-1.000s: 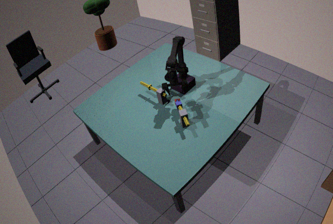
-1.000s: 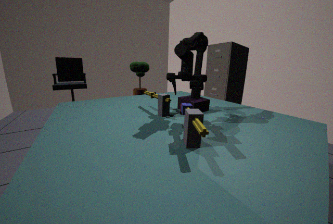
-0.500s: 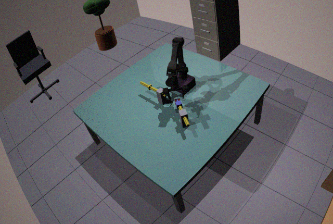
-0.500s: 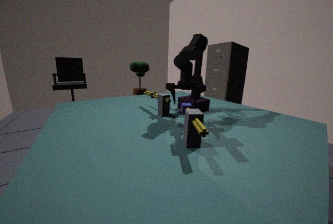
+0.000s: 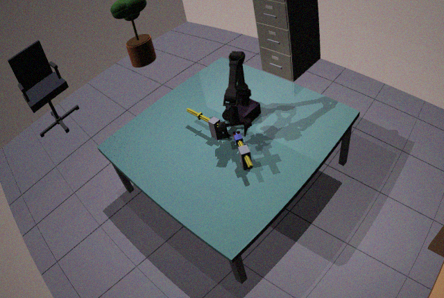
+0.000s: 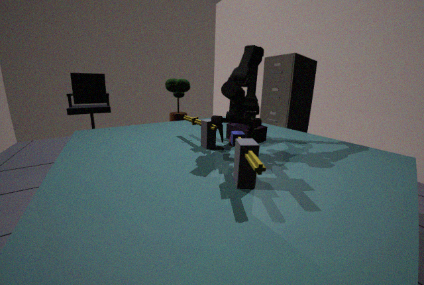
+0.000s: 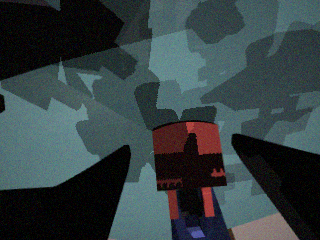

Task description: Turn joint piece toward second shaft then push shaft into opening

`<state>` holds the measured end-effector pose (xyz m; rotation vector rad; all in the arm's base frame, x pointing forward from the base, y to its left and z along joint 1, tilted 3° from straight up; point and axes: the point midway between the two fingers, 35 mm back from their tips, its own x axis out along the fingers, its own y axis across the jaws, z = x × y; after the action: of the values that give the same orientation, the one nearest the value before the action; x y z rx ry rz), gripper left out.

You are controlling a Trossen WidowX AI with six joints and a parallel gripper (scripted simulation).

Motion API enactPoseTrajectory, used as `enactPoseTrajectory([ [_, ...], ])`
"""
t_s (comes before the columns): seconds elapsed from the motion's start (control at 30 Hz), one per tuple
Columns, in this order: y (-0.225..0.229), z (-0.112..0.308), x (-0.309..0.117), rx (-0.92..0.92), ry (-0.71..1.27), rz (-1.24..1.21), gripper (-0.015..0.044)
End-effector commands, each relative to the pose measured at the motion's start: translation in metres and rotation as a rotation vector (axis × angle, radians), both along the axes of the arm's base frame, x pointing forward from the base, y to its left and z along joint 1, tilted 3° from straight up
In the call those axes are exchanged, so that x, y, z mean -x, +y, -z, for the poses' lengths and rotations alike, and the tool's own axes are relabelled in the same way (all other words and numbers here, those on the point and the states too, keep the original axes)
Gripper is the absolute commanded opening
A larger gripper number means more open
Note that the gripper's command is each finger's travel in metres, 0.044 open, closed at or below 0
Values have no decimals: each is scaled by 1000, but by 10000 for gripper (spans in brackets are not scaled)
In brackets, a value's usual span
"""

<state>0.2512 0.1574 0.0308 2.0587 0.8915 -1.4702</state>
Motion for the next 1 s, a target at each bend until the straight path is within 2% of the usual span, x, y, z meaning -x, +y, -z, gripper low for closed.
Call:
enactPoseTrajectory([
  [0.0, 1, 6, 0, 0, 6, 4, 440],
  [0.43, 5, 24, -3, 0, 6, 4, 440],
  [0.77, 5, 24, -3, 0, 6, 4, 182],
  [0.97, 5, 24, -3, 0, 6, 4, 182],
])
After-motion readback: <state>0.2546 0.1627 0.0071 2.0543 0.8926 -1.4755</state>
